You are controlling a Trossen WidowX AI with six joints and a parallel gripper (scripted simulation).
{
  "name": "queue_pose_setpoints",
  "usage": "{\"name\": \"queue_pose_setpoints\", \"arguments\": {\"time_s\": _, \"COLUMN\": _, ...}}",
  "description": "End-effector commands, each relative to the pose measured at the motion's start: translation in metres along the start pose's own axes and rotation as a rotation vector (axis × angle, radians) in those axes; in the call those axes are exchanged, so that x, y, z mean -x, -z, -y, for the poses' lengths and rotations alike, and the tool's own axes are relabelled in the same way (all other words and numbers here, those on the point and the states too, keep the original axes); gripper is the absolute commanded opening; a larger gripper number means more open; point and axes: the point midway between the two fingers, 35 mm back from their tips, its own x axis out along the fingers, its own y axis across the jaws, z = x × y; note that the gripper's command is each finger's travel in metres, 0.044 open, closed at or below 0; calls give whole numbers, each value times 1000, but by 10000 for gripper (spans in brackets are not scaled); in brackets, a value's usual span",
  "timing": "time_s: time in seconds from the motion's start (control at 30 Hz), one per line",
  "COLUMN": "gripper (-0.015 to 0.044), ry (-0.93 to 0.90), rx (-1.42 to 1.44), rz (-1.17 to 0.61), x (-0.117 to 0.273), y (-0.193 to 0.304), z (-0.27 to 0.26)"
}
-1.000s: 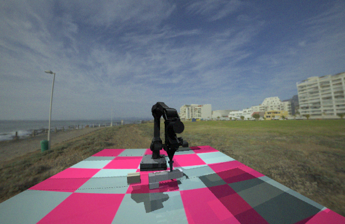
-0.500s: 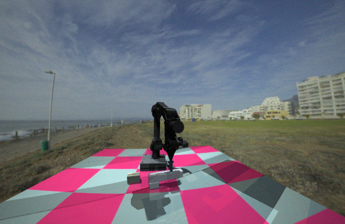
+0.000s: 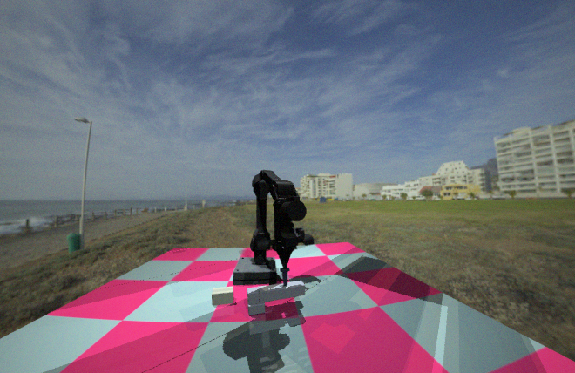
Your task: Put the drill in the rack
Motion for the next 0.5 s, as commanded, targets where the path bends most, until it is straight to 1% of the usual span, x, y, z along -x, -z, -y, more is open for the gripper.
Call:
{"name": "queue_pose_setpoints", "arguments": {"time_s": 0.0, "gripper": 0, "ry": 0, "rx": -2, "rz": -44, "x": -15, "y": 8, "z": -1}}
{"name": "queue_pose_setpoints", "arguments": {"time_s": 0.47, "gripper": 0, "ry": 0, "rx": -2, "rz": -44, "x": -19, "y": 8, "z": -1}}
